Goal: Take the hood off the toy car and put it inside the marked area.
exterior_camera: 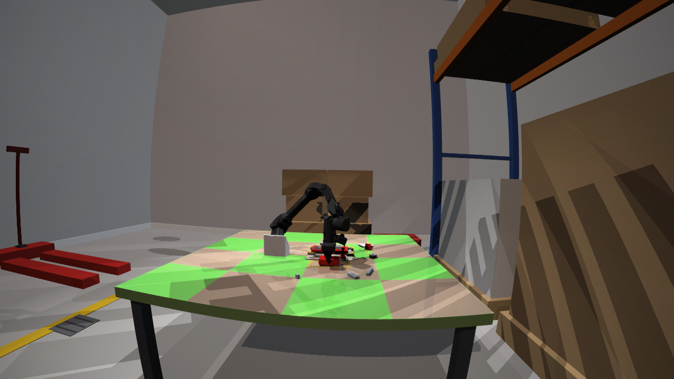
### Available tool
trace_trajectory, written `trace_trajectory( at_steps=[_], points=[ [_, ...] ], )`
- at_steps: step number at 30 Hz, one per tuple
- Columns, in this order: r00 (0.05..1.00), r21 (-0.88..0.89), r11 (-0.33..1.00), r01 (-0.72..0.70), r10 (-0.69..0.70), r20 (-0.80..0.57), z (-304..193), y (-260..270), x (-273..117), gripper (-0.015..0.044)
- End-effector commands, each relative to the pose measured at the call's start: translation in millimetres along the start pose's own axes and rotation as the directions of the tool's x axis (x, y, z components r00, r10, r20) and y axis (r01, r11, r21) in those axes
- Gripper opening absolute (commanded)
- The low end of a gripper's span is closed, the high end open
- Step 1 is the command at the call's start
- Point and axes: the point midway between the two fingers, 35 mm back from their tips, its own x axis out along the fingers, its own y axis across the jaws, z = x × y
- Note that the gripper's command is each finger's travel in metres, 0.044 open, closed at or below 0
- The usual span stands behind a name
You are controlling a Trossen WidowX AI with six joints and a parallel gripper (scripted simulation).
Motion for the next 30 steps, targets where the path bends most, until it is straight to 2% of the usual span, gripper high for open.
trace_trajectory(
  at_steps=[1, 14, 30],
  points=[
    [1.0, 0.003, 1.0, -0.003, 0.003, 0.003, 0.0, 0.4, 2.7, 0.0],
    [1.0, 0.003, 1.0, -0.004, 0.004, 0.003, -0.1, 0.6, 8.7, 0.0],
    [1.0, 0.0, 1.0, 0.0, 0.0, 0.0, -0.1, 0.2, 6.8, 0.042]
  ],
)
